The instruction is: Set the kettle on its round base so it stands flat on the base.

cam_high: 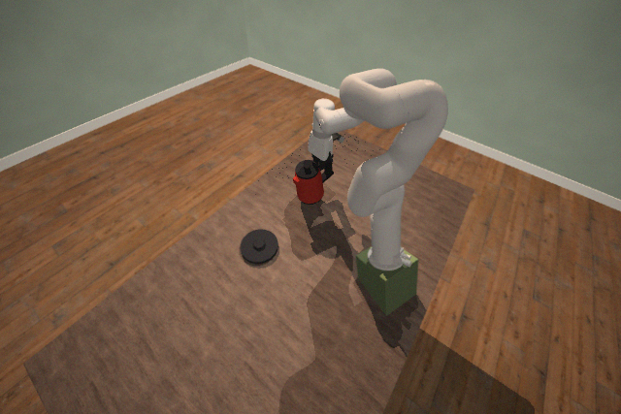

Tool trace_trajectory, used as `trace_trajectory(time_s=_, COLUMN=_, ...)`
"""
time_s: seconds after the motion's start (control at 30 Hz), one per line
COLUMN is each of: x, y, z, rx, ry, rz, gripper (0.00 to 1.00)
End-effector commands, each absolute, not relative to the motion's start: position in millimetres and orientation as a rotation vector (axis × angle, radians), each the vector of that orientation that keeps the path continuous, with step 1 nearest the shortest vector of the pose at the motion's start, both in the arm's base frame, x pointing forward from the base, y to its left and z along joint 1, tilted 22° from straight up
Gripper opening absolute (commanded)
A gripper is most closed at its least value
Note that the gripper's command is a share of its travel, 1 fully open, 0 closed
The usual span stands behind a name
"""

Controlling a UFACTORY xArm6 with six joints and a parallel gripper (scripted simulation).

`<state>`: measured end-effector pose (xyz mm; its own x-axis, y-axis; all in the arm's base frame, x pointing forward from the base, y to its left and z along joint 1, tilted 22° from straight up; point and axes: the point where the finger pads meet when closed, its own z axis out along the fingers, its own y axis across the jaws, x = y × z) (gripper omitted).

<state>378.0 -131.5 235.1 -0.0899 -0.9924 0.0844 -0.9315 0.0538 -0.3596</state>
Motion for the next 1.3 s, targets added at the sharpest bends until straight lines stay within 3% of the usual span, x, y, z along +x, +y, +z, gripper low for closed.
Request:
trace_trajectory(time_s=0.0, x=379, y=-132, z=237, rx=-1.981, ry=2.135, rz=-0.49, gripper=0.0)
trace_trajectory(time_s=1.27, x=376, y=-120, z=248, rx=-1.981, ry=2.135, rz=-0.49, gripper=0.0)
